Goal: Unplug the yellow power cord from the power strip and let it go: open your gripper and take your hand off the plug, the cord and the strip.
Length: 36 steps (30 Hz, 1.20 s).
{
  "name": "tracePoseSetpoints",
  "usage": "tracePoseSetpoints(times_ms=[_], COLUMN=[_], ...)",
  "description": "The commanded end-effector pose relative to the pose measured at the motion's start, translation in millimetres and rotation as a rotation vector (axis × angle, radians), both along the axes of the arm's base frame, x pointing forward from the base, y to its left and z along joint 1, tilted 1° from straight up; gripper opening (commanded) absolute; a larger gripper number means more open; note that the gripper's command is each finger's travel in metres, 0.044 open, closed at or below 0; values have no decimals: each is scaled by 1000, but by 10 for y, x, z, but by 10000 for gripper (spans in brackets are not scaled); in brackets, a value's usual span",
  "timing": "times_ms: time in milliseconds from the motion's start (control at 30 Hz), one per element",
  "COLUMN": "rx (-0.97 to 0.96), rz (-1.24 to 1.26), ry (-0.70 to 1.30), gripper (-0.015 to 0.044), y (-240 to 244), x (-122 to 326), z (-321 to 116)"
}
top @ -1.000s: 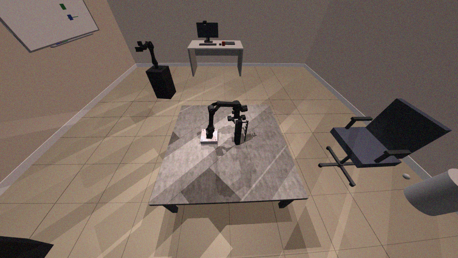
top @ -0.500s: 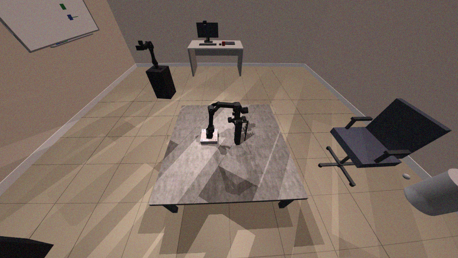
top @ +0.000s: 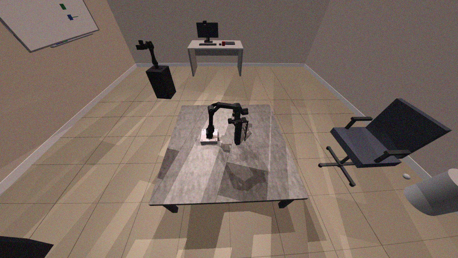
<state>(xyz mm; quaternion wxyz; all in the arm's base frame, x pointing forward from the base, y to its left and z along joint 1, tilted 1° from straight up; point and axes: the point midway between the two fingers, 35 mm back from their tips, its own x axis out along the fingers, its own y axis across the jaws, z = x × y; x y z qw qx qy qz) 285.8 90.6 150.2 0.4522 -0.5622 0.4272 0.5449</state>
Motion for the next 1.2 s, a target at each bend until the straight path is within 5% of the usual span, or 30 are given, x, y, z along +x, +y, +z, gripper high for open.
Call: tracePoseSetpoints(times_ms=[0,67,200,467,1167], rx=[-4,-4,-1,-1,1], rz=[5,5,0,0,2], ry=[4,4,2,2,4], gripper=[160,160,55,2,0], y=[-8,-8,-2,-2,287], x=[-8,-8,-4,-4,-52], z=[-55,-55,-29,-29,-24])
